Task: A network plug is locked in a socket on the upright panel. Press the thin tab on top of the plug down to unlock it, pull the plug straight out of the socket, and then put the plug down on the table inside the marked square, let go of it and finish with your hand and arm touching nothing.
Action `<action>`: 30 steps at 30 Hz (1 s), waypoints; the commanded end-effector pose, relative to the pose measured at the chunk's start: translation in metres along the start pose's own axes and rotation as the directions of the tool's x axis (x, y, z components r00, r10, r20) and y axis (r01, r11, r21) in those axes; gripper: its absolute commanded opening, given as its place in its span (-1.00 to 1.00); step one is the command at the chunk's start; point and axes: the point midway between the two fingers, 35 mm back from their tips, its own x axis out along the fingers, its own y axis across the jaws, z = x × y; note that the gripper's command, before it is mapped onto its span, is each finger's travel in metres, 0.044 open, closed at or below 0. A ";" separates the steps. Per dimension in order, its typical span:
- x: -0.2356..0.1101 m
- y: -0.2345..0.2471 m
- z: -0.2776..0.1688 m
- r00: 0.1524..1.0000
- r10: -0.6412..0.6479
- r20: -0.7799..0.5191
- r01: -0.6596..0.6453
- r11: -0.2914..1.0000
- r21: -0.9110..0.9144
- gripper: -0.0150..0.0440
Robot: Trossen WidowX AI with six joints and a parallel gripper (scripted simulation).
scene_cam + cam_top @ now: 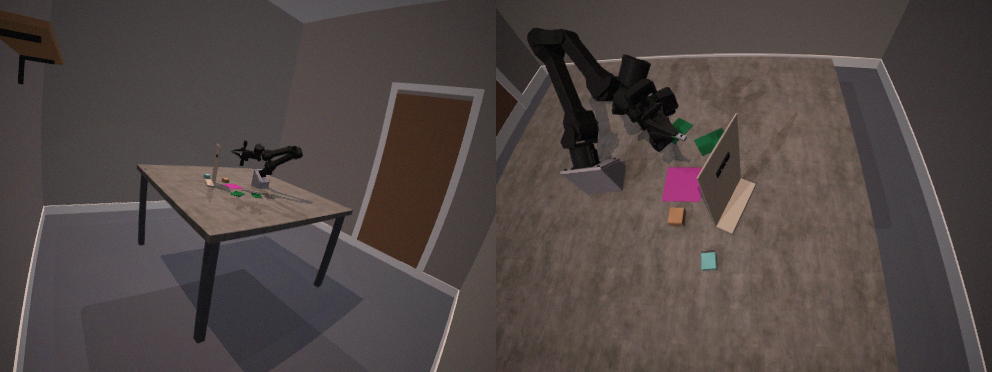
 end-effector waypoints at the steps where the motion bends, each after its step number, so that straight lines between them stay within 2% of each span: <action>1: -0.002 -0.005 0.000 1.000 0.005 0.005 -0.005 1.000 -0.010 -0.49; 8: 0.006 0.025 -0.006 0.985 0.172 0.029 -0.167 0.978 -0.125 -0.49; 15: 0.009 0.058 -0.013 0.934 0.351 0.059 -0.329 0.915 -0.234 -0.49; 30: -0.003 0.119 -0.024 0.727 0.667 0.165 -0.567 0.717 -0.406 -0.49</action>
